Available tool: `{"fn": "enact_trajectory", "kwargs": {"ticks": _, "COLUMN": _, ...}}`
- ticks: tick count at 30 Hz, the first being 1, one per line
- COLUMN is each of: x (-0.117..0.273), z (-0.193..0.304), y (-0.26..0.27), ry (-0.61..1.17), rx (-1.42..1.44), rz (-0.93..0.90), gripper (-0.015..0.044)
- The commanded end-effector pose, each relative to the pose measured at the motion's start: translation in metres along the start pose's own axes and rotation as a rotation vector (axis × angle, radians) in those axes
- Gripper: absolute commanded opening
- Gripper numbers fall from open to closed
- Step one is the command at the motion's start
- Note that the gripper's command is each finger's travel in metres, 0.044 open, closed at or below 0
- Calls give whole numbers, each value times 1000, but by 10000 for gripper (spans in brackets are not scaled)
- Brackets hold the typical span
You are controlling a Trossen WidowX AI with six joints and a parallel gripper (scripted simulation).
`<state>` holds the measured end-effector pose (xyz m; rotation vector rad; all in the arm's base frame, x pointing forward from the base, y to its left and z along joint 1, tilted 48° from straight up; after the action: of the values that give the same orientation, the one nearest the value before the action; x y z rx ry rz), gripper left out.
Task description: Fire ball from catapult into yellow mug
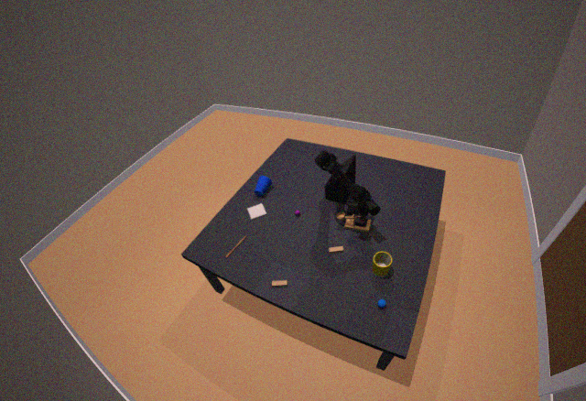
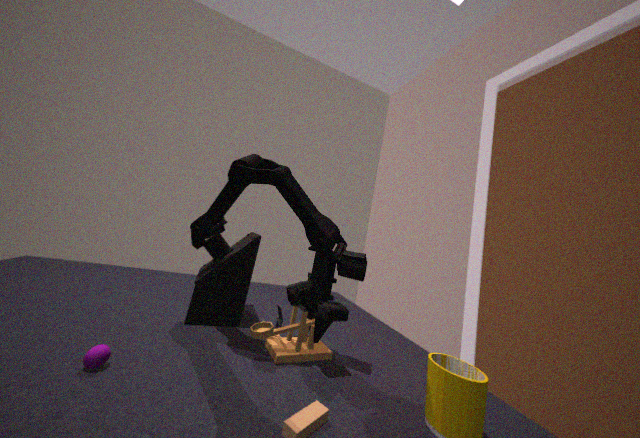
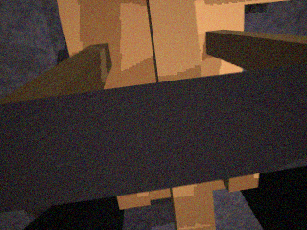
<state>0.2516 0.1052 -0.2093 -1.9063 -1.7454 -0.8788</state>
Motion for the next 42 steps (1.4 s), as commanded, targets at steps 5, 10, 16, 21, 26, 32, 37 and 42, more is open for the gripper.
{"fn": "enact_trajectory", "kwargs": {"ticks": 5, "x": 1, "z": 0, "y": 0, "ry": 0, "rx": -1, "rz": 1, "gripper": 315}}
{"fn": "enact_trajectory", "kwargs": {"ticks": 10, "x": 24, "z": 2, "y": 2, "ry": 4, "rx": 0, "rz": 1, "gripper": 440}}
{"fn": "enact_trajectory", "kwargs": {"ticks": 16, "x": 102, "z": 1, "y": 0, "ry": 5, "rx": 1, "rz": 1, "gripper": 440}}
{"fn": "enact_trajectory", "kwargs": {"ticks": 21, "x": 82, "z": 4, "y": 2, "ry": 10, "rx": 8, "rz": -11, "gripper": 440}}
{"fn": "enact_trajectory", "kwargs": {"ticks": 26, "x": 82, "z": 4, "y": 2, "ry": 9, "rx": 95, "rz": -11, "gripper": 440}}
{"fn": "enact_trajectory", "kwargs": {"ticks": 32, "x": 83, "z": 4, "y": 2, "ry": 7, "rx": 304, "rz": -11, "gripper": 440}}
{"fn": "enact_trajectory", "kwargs": {"ticks": 37, "x": 84, "z": 4, "y": 2, "ry": 6, "rx": 478, "rz": -11, "gripper": 440}}
{"fn": "enact_trajectory", "kwargs": {"ticks": 42, "x": 85, "z": 4, "y": 1, "ry": 5, "rx": 652, "rz": -11, "gripper": 440}}
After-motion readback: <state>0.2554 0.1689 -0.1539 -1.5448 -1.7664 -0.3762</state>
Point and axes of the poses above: the point midway between the two fingers, 35 mm back from their tips, its own x axis back along the fingers, its own y axis across the jaws, z = x × y, the point moved 3 cm from there along x, back along the fingers, and after that the axes turned 15 degrees about -x, right-handed, at the moved point
